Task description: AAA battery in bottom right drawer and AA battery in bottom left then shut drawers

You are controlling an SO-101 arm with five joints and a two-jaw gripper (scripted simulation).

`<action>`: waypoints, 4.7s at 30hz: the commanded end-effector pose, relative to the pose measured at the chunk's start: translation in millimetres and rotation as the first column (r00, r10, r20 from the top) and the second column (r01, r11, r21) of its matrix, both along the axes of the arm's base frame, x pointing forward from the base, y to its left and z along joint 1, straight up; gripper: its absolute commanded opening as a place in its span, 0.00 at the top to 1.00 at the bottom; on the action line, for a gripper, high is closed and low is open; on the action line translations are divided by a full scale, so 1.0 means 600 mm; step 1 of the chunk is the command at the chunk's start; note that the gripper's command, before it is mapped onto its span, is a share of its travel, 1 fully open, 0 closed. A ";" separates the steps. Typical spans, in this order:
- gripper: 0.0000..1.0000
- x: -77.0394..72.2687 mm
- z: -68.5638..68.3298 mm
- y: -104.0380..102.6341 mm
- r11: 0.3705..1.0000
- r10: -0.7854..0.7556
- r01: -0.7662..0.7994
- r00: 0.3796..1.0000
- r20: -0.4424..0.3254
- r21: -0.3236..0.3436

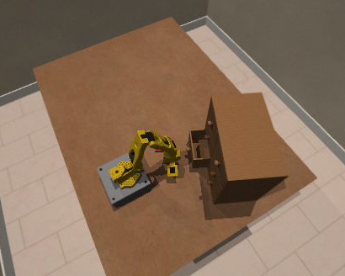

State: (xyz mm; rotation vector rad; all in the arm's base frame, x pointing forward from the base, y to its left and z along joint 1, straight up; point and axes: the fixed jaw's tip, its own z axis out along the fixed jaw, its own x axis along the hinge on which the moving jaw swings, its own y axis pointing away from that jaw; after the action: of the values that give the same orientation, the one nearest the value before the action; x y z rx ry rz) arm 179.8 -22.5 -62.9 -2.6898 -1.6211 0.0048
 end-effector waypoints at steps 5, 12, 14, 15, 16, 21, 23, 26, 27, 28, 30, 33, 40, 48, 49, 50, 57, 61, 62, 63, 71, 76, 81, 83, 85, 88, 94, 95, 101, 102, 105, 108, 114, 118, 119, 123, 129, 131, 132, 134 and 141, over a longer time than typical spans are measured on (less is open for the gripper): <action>0.79 0.004 -0.002 -0.001 1.000 0.007 -0.007 1.000 0.006 0.000; 0.79 0.004 -0.002 -0.001 1.000 0.007 -0.007 1.000 0.006 0.000; 0.79 0.004 -0.002 -0.001 1.000 0.007 -0.007 1.000 0.006 0.000; 0.79 0.004 -0.002 -0.001 1.000 0.007 -0.007 1.000 0.006 0.000; 0.80 0.004 -0.002 -0.001 1.000 0.007 -0.007 1.000 0.006 0.000; 0.82 0.004 -0.002 -0.001 1.000 0.007 -0.007 1.000 0.006 0.000; 0.83 0.004 -0.002 -0.001 1.000 0.007 -0.007 1.000 0.006 0.000; 0.84 0.004 -0.002 -0.001 1.000 0.007 -0.007 1.000 0.006 0.000; 0.85 0.004 -0.002 -0.001 1.000 0.007 -0.007 1.000 0.006 0.000; 0.85 0.004 -0.002 -0.001 1.000 0.007 -0.007 1.000 0.006 0.000; 0.86 0.004 -0.002 -0.001 1.000 0.007 -0.007 1.000 0.006 0.000; 0.87 0.004 -0.002 -0.001 1.000 0.007 -0.007 1.000 0.006 0.000; 0.90 0.004 -0.002 -0.001 1.000 0.007 -0.007 1.000 0.006 0.000; 0.93 0.004 -0.002 -0.001 1.000 0.007 -0.007 1.000 0.006 0.000; 0.93 0.004 -0.002 -0.001 1.000 0.007 -0.007 1.000 0.006 0.000; 0.94 0.004 -0.002 -0.001 1.000 0.007 -0.007 1.000 0.006 0.000; 0.97 0.004 -0.002 -0.001 1.000 0.007 -0.007 1.000 0.006 0.000; 0.99 0.004 -0.002 -0.001 1.000 0.007 -0.007 1.000 0.006 0.000; 1.00 0.004 -0.002 -0.001 1.000 0.007 -0.007 1.000 0.006 0.000; 1.00 0.004 -0.002 -0.001 1.000 0.007 -0.007 1.000 0.006 0.000; 1.00 0.004 -0.002 -0.001 1.000 0.007 -0.007 1.000 0.006 0.000; 1.00 0.004 -0.002 -0.001 1.000 0.007 -0.007 1.000 0.006 0.000; 1.00 0.004 -0.002 -0.001 1.000 0.007 -0.007 1.000 0.006 0.000; 1.00 0.004 0.002 -0.001 1.000 0.007 -0.007 1.000 0.006 0.000; 1.00 0.005 0.009 -0.001 1.000 0.007 -0.007 1.000 0.006 0.000; 1.00 0.007 0.021 -0.001 1.000 0.007 -0.007 1.000 0.006 0.000; 1.00 0.008 0.044 -0.001 1.000 0.008 -0.008 1.000 0.006 0.000; 1.00 0.008 0.048 -0.001 1.000 0.008 -0.008 1.000 0.006 0.000; 1.00 0.007 0.063 -0.001 1.000 0.008 -0.008 1.000 0.006 0.000; 1.00 0.007 0.067 -0.001 1.000 0.008 -0.008 1.000 0.006 0.000; 1.00 0.005 0.078 -0.001 1.000 0.008 -0.008 1.000 0.006 0.000; 1.00 0.003 0.090 0.000 1.000 0.008 -0.008 1.000 0.006 0.000; 1.00 0.003 0.090 0.000 1.000 0.008 -0.008 1.000 0.006 0.000; 1.00 0.003 0.090 -0.001 0.999 -0.041 0.041 0.999 0.006 0.000; 1.00 0.003 0.090 -0.001 0.998 -0.065 0.065 0.998 0.006 0.001; 1.00 0.002 0.090 -0.002 0.987 -0.162 0.162 0.987 0.006 0.001; 1.00 0.001 0.090 -0.004 0.952 -0.305 0.305 0.952 0.006 0.001; 1.00 0.000 0.090 -0.004 0.936 -0.351 0.351 0.936 0.006 0.001; 1.00 0.000 0.090 -0.004 0.936 -0.351 0.351 0.936 0.006 0.001; 1.00 0.000 0.090 -0.005 0.928 -0.374 0.374 0.927 0.006 0.002; 1.00 -0.002 0.090 -0.006 0.850 -0.526 0.526 0.850 0.006 0.002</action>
State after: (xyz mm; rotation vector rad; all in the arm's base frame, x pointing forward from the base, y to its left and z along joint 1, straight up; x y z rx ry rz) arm 175.5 -25.1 -13.3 -2.9923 -0.9358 0.0270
